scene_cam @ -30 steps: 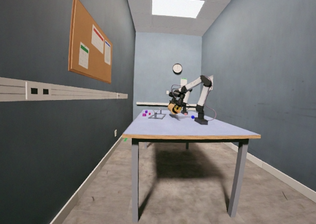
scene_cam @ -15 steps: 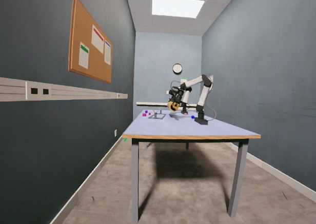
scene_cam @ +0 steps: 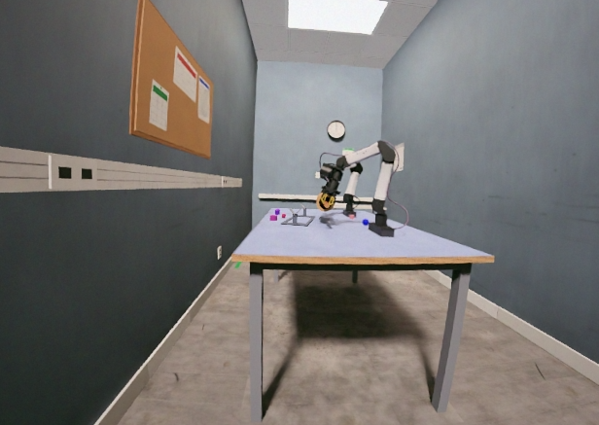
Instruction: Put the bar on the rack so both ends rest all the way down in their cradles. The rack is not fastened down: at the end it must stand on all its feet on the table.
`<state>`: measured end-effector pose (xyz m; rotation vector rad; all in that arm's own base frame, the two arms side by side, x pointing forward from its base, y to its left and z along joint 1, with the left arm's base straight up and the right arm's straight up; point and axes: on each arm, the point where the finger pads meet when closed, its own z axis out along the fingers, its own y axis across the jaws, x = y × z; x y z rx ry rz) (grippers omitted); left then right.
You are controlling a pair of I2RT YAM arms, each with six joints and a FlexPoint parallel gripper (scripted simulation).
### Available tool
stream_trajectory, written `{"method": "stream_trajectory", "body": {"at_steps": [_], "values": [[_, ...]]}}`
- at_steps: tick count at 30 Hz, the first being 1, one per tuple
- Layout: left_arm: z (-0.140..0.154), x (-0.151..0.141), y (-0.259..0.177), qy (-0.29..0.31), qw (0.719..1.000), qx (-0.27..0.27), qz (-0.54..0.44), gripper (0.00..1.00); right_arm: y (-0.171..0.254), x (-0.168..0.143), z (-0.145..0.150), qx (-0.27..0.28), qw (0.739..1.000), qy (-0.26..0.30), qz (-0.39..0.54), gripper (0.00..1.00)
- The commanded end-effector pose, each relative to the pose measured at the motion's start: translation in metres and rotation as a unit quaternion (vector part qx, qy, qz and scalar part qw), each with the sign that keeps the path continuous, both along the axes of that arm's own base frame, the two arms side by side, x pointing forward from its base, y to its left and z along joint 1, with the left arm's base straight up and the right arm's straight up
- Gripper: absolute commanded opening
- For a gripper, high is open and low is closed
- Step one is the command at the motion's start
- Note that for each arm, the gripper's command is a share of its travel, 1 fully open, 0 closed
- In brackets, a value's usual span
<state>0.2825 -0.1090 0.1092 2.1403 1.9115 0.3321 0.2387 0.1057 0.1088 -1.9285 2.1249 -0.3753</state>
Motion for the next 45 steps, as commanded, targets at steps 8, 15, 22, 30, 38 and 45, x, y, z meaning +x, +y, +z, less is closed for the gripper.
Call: {"method": "stream_trajectory", "body": {"at_steps": [8, 15, 22, 30, 38, 45], "values": [[0.021, 0.059, 0.001, -0.055, 0.998, -0.005, -0.043, 0.15, 0.007, 0.016, 0.022, -0.011, 0.998, -0.044, -0.048, 0.15], [0.022, 0.077, 0.0, -0.057, 0.997, -0.005, -0.054, 0.15, 0.008, 0.024, 0.022, -0.011, 0.997, -0.045, -0.059, 0.15], [0.023, 0.105, -0.005, -0.06, 0.996, -0.005, -0.058, 0.15, 0.004, 0.048, 0.023, -0.01, 0.997, -0.048, -0.063, 0.15], [0.024, 0.13, -0.009, -0.062, 0.996, -0.005, -0.059, 0.15, 0.0, 0.072, 0.023, -0.008, 0.997, -0.05, -0.064, 0.15], [0.025, 0.159, -0.015, -0.061, 0.996, -0.005, -0.057, 0.15, -0.006, 0.102, 0.023, -0.005, 0.997, -0.051, -0.063, 0.15], [0.025, 0.185, -0.02, -0.06, 0.997, -0.004, -0.056, 0.15, -0.011, 0.13, 0.023, -0.003, 0.997, -0.051, -0.061, 0.15]]}}
